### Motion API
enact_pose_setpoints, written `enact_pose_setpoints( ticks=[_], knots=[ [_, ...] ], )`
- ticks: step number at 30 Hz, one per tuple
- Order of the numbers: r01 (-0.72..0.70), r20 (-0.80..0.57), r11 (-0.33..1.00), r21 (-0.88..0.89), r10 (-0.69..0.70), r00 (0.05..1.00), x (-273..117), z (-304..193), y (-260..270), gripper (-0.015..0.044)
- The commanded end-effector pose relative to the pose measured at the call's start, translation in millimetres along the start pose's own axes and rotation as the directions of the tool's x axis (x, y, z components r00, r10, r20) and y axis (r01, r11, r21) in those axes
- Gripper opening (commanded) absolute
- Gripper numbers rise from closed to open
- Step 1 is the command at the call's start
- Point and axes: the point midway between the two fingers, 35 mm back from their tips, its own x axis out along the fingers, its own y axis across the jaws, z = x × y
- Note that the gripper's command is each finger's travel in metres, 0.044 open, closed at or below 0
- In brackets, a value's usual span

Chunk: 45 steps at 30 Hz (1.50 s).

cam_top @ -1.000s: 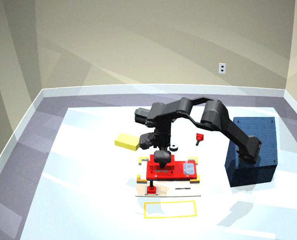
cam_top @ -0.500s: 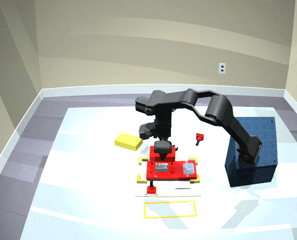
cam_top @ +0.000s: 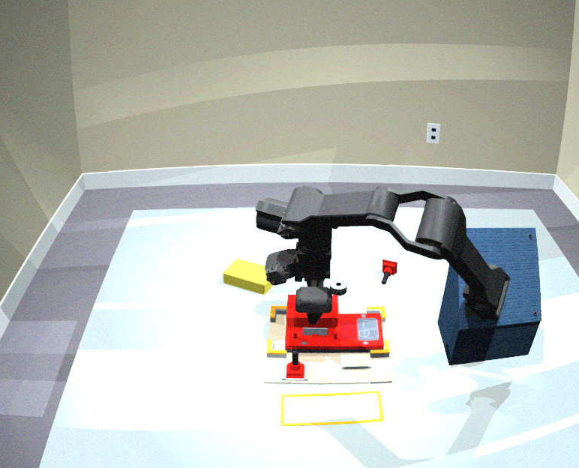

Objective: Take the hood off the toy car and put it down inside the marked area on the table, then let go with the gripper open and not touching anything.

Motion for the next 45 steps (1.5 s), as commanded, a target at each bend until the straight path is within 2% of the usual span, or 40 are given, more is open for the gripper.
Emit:
enact_pose_setpoints(
  ticks=[1,38,45],
  knots=[
    [-0.003,-0.006,1.000,0.009,0.003,1.000,0.1,-1.6,16.4,0.0000],
    [-0.020,-0.009,1.000,0.002,0.020,1.000,-6.5,-37.2,164.7,0.0000],
    [-0.023,-0.009,1.000,0.002,0.023,1.000,-5.5,-40.0,169.9,0.0000]
  ],
)
